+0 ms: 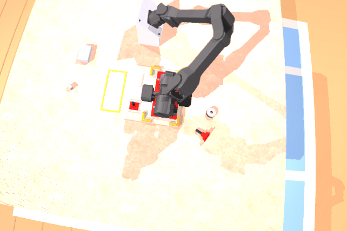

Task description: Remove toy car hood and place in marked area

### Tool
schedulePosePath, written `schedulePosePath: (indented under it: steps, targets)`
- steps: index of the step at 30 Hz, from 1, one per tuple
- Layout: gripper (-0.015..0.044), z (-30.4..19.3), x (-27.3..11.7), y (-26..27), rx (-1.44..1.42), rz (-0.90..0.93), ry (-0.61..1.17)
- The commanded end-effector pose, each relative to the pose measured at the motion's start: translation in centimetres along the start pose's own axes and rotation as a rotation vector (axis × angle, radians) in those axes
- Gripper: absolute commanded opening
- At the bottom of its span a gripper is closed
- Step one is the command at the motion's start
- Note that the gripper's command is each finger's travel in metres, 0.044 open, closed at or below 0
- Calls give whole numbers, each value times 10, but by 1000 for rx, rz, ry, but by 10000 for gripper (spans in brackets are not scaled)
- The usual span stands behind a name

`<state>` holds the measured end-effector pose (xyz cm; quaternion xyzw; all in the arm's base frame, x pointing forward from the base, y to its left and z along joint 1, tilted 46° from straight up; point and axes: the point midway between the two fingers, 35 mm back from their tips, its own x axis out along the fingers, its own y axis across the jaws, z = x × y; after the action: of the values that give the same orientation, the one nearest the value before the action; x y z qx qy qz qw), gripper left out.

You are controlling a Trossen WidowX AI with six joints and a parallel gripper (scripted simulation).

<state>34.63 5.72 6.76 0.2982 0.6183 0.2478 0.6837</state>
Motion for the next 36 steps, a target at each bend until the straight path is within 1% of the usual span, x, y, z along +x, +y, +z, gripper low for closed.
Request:
schedulePosePath:
  steps: [1,36]
  targets:
    - [440,-3,5,-1,10,7,6]
    - [440,-3,23,0,10,9,6]
